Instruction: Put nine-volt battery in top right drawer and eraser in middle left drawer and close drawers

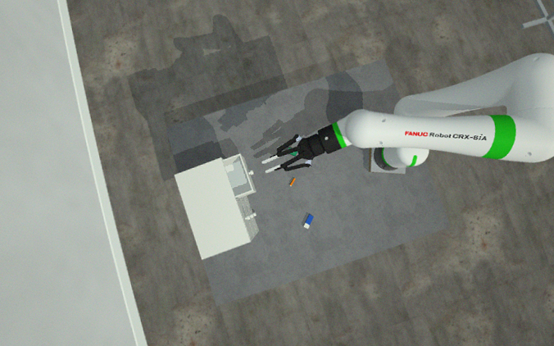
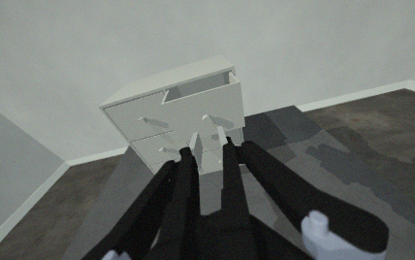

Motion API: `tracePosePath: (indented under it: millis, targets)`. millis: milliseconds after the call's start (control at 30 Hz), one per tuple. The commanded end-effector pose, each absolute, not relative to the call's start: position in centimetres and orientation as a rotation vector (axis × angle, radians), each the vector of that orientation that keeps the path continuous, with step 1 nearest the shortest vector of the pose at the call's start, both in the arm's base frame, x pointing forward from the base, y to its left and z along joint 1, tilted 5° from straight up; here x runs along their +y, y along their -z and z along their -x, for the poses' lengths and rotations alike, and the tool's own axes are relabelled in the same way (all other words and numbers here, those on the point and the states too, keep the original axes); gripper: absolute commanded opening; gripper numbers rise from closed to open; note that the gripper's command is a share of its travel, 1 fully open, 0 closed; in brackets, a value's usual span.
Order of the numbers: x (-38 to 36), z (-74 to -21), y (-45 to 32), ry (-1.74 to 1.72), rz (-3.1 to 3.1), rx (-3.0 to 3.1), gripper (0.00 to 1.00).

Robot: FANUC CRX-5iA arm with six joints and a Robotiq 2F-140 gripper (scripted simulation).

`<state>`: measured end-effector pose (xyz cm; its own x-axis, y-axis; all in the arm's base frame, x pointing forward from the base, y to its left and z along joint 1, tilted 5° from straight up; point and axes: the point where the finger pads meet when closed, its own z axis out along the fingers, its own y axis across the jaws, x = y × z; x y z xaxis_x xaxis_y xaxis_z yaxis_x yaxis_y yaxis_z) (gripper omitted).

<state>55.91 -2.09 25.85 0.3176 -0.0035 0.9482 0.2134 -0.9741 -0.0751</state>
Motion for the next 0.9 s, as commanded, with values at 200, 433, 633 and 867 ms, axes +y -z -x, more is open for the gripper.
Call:
tracePosePath:
  millis: [200, 433, 633, 867]
  targets:
    - [-3.0, -52.2, -27.2, 1.722, 2.393, -0.193, 0.2]
    - [-3.0, -52.0, -27.3, 1.722, 2.394, -0.193, 0.2]
    - [-3.0, -52.0, -27.3, 1.715, 2.398, -0.194, 0.2]
    - [-3.1, -51.8, -27.3, 1.688, 2.417, -0.197, 0.2]
